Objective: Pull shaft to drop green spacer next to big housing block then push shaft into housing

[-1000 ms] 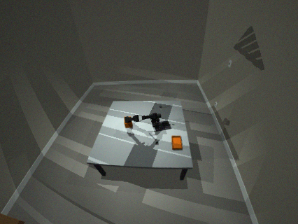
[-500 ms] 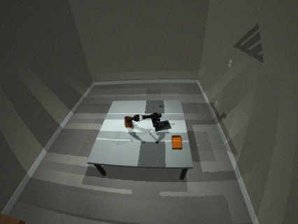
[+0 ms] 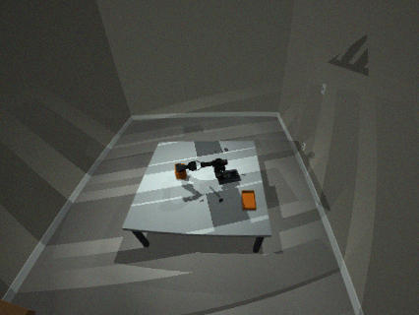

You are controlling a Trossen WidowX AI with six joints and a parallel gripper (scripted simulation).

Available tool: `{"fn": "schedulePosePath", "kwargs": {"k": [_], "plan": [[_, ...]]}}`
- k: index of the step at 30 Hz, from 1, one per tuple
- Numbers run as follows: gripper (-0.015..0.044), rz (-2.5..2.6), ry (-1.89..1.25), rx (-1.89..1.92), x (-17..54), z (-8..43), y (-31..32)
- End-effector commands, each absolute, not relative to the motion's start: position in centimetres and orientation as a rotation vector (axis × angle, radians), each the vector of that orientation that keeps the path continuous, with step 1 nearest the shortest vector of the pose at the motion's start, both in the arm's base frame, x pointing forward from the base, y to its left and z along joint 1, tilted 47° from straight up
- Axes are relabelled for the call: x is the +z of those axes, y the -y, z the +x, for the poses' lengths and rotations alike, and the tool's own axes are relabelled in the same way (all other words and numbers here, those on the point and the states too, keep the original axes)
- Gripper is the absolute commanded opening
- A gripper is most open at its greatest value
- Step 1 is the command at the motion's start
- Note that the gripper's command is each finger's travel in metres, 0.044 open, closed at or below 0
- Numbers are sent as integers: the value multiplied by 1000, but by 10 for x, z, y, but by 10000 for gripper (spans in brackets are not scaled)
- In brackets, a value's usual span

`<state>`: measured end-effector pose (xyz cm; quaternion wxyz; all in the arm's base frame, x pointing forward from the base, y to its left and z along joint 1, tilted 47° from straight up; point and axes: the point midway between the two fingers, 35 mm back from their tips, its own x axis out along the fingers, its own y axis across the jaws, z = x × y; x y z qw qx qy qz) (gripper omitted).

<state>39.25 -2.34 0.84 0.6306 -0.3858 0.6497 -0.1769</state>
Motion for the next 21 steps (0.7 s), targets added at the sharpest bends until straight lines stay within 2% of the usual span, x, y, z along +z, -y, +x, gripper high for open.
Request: {"fn": "schedulePosePath", "kwargs": {"k": [1, 6, 21], "plan": [[0, -881, -1479, -401, 8, 396, 20], [0, -881, -1479, -401, 8, 396, 20], [394, -882, -1487, -403, 19, 392, 12]]}}
